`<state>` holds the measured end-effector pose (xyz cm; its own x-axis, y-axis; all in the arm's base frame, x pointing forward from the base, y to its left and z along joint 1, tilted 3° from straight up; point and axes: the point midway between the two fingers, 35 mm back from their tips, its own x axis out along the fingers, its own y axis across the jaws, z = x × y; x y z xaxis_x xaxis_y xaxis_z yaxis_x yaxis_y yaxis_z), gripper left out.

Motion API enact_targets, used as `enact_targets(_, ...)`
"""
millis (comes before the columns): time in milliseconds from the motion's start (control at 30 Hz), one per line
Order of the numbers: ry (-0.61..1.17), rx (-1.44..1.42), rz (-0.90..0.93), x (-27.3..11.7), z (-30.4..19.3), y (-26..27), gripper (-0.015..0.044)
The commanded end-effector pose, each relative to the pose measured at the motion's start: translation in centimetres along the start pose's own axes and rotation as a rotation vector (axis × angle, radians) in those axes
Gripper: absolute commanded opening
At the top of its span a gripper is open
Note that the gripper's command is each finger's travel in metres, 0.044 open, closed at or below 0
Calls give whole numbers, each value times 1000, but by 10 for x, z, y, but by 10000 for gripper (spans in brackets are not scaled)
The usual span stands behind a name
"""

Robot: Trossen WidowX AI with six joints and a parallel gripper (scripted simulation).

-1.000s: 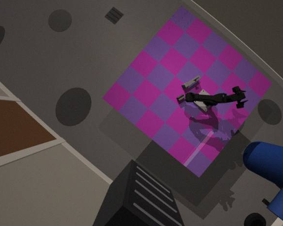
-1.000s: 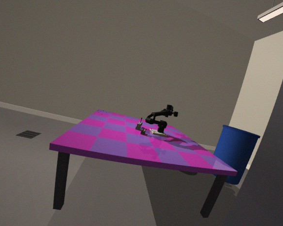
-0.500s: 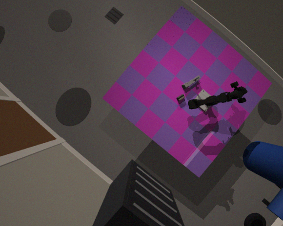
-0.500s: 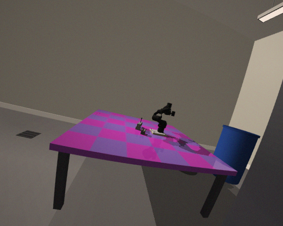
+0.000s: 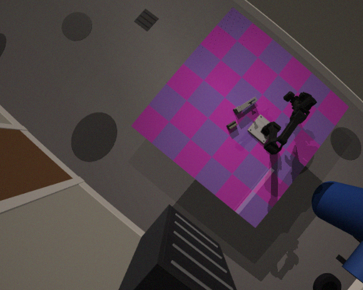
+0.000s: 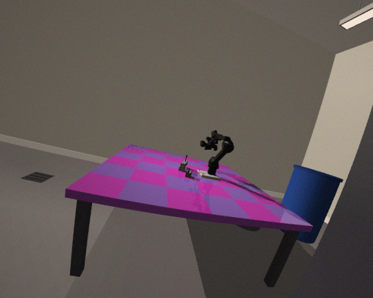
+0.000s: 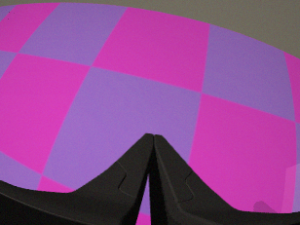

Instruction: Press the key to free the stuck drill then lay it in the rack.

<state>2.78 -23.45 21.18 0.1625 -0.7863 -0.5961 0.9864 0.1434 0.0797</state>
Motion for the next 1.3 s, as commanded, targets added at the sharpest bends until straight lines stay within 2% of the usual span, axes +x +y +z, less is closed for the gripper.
enact_targets(0,137,-87,108,8,-7,38,0)
enact_targets(333,488,-435,336,-1,-47,139,0)
enact_targets(700,782,-963,445,-54,-118,225,0)
enact_targets(800,810,-1043,448,-64,-129,232,0)
enact_targets(1267,810,-1043,448,-56,-141,232,0)
